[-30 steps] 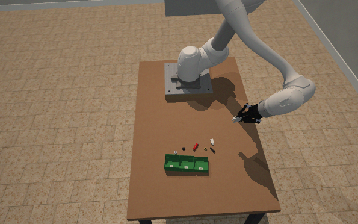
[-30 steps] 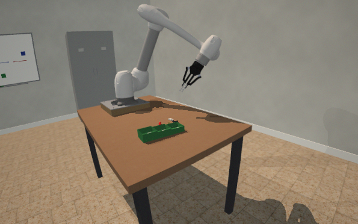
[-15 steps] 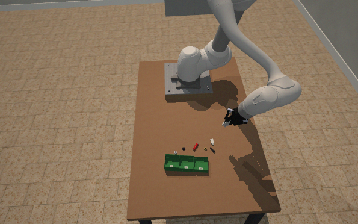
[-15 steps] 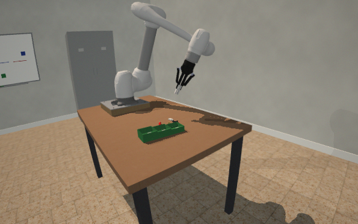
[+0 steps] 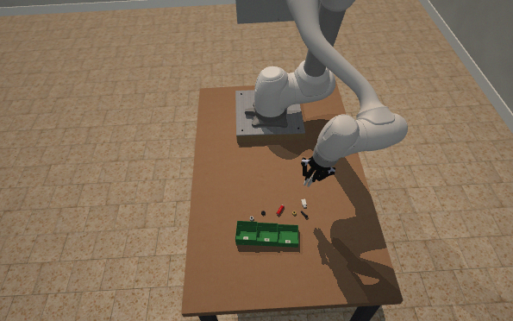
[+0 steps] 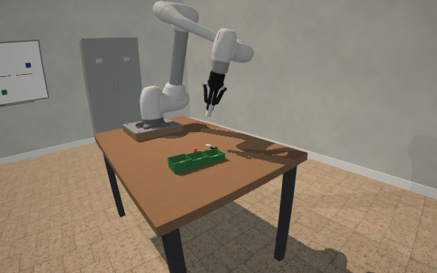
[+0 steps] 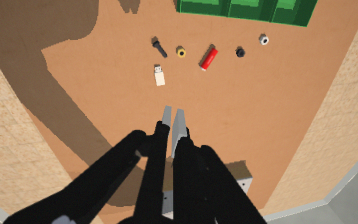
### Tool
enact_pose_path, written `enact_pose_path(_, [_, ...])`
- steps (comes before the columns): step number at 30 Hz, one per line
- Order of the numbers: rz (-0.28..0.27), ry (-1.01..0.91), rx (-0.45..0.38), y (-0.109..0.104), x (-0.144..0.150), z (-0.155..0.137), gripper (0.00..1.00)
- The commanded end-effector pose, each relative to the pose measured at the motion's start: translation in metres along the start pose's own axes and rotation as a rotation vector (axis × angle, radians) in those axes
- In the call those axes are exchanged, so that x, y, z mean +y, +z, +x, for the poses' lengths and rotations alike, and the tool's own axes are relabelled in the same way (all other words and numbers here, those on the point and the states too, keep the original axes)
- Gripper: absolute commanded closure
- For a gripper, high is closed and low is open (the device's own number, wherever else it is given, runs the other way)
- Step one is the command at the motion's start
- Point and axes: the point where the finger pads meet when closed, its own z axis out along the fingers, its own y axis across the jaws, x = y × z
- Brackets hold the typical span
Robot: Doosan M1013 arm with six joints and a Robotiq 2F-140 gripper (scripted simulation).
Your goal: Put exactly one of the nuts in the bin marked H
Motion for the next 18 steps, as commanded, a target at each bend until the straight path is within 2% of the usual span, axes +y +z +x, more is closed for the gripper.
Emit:
enact_pose_path(1, [0.052, -0.058, 0.017, 0.001, 0.016, 0.009, 0.95])
enact_pose_path(2, [0.077, -0.096, 0.038, 0.001, 0.023, 0.013, 0.95])
enact_pose_path(4, [0.083, -0.105, 0.042, 0.001, 0.030, 0.017, 0.95])
enact_pose_path(5, [0.106, -0.143, 0.066, 0.001, 0.037, 0.020, 0.95])
enact_pose_path(9, [0.111, -0.151, 0.071, 0.001, 0.044, 0.024, 0.95])
enact_pose_path(13, [0.153, -0.233, 0.132, 0.000, 0.066, 0.034, 0.95])
enact_pose_path(18, [0.173, -0.284, 0.174, -0.001, 0.089, 0.044, 0.95])
